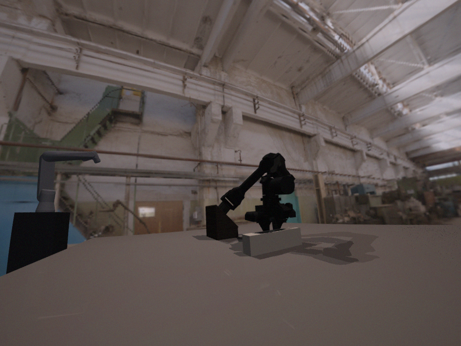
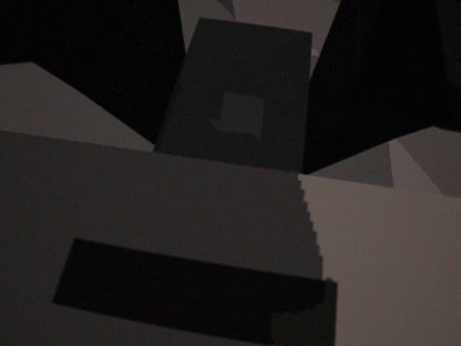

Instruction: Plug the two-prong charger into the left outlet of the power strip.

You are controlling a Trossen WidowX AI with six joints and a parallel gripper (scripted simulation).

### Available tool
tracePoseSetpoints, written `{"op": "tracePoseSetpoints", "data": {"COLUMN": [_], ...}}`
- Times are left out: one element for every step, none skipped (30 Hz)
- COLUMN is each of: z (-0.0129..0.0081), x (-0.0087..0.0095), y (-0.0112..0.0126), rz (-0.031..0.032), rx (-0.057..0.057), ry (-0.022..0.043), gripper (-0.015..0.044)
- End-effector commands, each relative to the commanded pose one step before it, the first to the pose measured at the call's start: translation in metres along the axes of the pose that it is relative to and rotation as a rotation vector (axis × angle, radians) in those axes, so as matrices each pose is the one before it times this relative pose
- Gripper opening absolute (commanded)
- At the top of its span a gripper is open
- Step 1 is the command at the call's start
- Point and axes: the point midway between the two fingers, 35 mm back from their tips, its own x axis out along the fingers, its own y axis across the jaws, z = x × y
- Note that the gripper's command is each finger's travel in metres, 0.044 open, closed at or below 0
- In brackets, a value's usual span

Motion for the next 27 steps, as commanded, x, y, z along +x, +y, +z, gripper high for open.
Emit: {"op": "tracePoseSetpoints", "data": {"z": [0.00041,0.00000,0.00000,0.00000,0.00000,0.00000,0.00000,0.00000,0.00000,0.00000,0.00000,0.00000,-0.00005,-0.00011,-0.00016,-0.00021,-0.00026,-0.00030,-0.00032,-0.00033,-0.00033,-0.00033,-0.00033,-0.00033,-0.00033,-0.00033,-0.00033], "x": [-0.00004,0.00000,0.00000,0.00000,0.00000,0.00000,0.00000,0.00000,0.00000,0.00000,0.00000,0.00000,0.00000,0.00001,0.00001,0.00002,0.00002,0.00003,0.00003,0.00003,0.00003,0.00003,0.00003,0.00003,0.00003,0.00003,0.00003], "y": [0.00000,0.00000,0.00000,0.00000,0.00000,0.00000,0.00000,0.00000,0.00000,0.00000,0.00000,0.00000,0.00000,0.00000,0.00000,0.00000,0.00000,0.00000,0.00000,0.00000,0.00000,0.00000,0.00000,0.00000,0.00000,0.00000,0.00000], "rz": [0.00005,0.00000,0.00000,0.00000,0.00000,0.00000,0.00000,0.00000,0.00000,0.00000,0.00000,0.00000,0.00001,0.00001,0.00002,0.00002,0.00003,0.00003,0.00004,0.00004,0.00004,0.00004,0.00004,0.00004,0.00004,0.00004,0.00004], "rx": [-0.0015,0.0000,0.0000,0.0000,0.0000,0.0000,0.0000,0.0000,0.0000,0.0000,0.0000,0.0000,0.0000,-0.0001,-0.0001,-0.0001,-0.0002,-0.0002,-0.0002,-0.0002,-0.0002,-0.0002,-0.0002,-0.0002,-0.0002,-0.0002,-0.0002], "ry": [-0.00153,0.00000,0.00000,0.00000,0.00000,0.00000,0.00000,0.00000,0.00000,0.00000,0.00000,0.00000,-0.00006,-0.00013,-0.00019,-0.00025,-0.00031,-0.00036,-0.00039,-0.00039,-0.00039,-0.00039,-0.00039,-0.00039,-0.00039,-0.00039,-0.00039], "gripper": [0.0131,0.0157,0.0184,0.0210,0.0236,0.0263,0.0289,0.0315,0.0341,0.0368,0.0394,0.0420,0.0440,0.0440,0.0440,0.0440,0.0440,0.0440,0.0440,0.0440,0.0440,0.0440,0.0440,0.0440,0.0440,0.0440,0.0440]}}
